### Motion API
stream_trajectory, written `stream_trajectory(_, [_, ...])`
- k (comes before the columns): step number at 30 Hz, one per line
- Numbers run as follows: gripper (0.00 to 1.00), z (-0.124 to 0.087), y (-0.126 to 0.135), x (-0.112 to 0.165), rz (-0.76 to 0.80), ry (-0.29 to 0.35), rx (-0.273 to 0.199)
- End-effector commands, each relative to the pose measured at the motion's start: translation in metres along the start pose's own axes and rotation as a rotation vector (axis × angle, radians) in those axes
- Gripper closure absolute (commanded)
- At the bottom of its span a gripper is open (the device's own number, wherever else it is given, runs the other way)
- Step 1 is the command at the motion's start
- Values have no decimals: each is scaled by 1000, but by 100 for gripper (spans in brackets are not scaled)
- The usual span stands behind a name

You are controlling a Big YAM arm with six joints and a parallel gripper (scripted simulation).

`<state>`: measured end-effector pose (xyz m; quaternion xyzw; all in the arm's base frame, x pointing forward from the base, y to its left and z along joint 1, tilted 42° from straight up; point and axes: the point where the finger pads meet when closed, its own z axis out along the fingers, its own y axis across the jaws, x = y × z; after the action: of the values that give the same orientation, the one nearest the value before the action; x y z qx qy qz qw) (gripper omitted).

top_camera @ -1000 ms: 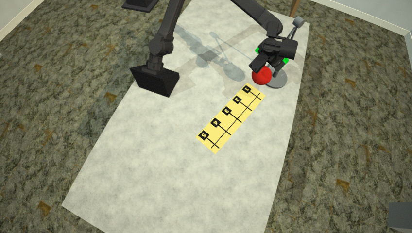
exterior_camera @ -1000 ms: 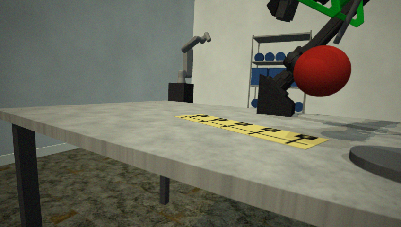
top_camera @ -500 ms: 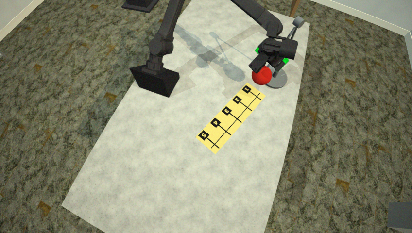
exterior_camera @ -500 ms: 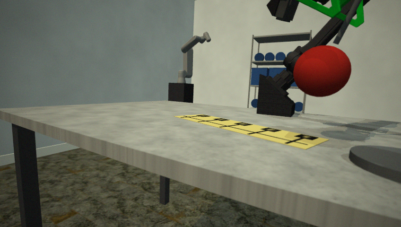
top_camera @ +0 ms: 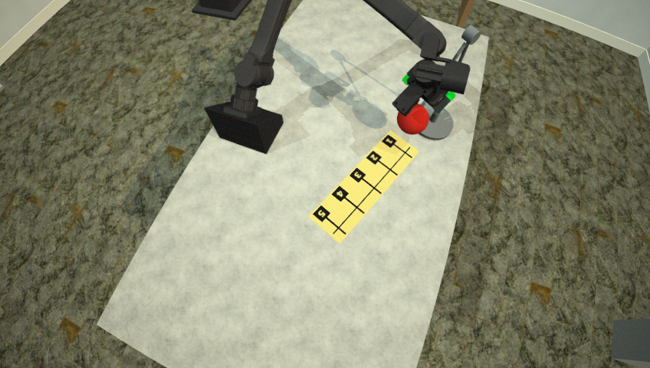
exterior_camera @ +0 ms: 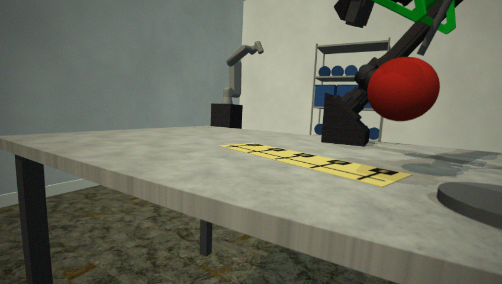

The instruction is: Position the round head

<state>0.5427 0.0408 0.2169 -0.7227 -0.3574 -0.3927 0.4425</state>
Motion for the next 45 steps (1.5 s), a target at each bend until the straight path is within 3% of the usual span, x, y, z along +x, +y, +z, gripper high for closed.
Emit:
stream_trajectory(1, [0,1,2,13,17,30,-79])
stream_trajectory(34, [0,1,2,13,17,30,-79])
stream_trajectory(35, [100,1,2,13,16,28,-74])
stream_trajectory(45, [100,-2,1,6,-1,10,-26])
